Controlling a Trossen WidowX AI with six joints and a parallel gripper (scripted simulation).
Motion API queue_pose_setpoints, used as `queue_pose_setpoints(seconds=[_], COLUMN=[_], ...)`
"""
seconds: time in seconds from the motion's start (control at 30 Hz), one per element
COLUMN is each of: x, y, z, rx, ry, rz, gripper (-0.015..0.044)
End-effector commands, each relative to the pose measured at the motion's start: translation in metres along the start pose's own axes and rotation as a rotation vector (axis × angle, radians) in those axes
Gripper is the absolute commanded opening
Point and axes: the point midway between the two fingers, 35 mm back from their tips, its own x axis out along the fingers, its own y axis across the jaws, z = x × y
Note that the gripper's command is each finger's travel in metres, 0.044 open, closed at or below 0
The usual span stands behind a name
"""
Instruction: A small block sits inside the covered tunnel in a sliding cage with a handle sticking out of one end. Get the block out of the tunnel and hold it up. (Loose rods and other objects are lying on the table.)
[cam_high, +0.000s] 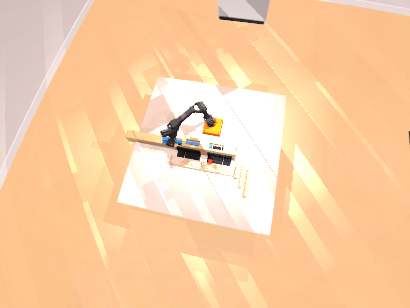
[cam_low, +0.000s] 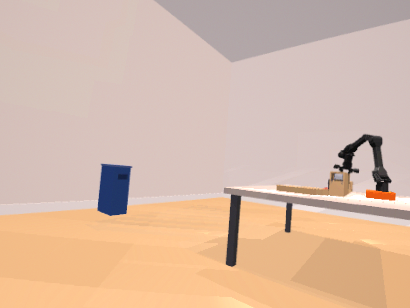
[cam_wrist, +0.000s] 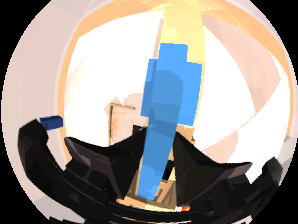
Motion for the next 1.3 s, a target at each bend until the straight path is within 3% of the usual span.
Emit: queue_pose_setpoints(seconds=[0.0, 0.53, 0.83, 1.07, 1.17, 1.27], x=[-0.001, -0.005, -0.012, -0.04, -0.033, -0.032], y=[0.001, -0.001, 0.003, 0.008, 0.006, 0.006], z=[-0.009, -0.06, -0.047, -0.042, -0.042, -0.012], rx=[0.001, -0.002, 0.001, -0.002, 0.002, -0.001], ry=[0.001, 0.01, 0.003, 0.008, 0.014, 0.009], rz=[-0.001, -0.002, 0.007, 0.0, -0.007, -0.004], gripper=[0.0, 0.0, 0.0236, 0.042, 0.044, 0.044])
